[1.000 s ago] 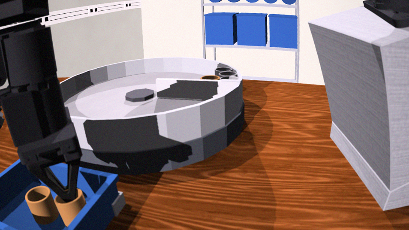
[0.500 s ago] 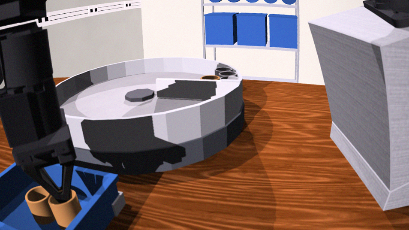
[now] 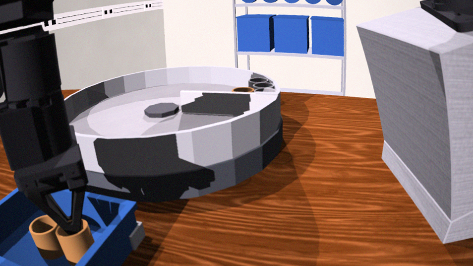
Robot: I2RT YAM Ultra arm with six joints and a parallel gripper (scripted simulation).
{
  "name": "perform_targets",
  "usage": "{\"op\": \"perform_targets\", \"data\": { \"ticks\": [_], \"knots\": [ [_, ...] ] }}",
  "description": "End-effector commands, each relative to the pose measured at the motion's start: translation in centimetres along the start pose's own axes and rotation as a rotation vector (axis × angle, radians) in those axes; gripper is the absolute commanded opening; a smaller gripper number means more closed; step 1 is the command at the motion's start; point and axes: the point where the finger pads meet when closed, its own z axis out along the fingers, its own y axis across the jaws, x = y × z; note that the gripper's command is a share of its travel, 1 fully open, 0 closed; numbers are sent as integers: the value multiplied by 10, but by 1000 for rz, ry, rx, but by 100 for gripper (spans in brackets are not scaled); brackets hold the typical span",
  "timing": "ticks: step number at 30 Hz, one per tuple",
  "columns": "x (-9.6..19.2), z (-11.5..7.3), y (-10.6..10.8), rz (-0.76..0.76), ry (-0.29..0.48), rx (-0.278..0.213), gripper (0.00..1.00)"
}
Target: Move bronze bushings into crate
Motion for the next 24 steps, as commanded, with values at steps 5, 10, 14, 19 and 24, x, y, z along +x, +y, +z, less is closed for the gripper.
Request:
{"op": "perform_targets", "data": {
  "ticks": [5,10,14,19,24],
  "knots": [
    [-19,-14,-7,-5,-52,7,0],
    [-19,-14,-7,-5,-52,7,0],
    [-19,-14,-7,-5,-52,7,0],
    [-11,-3,-3,-8,-20,-4,0],
    [-22,-19,-7,-6,-55,7,0]
  ]
}}
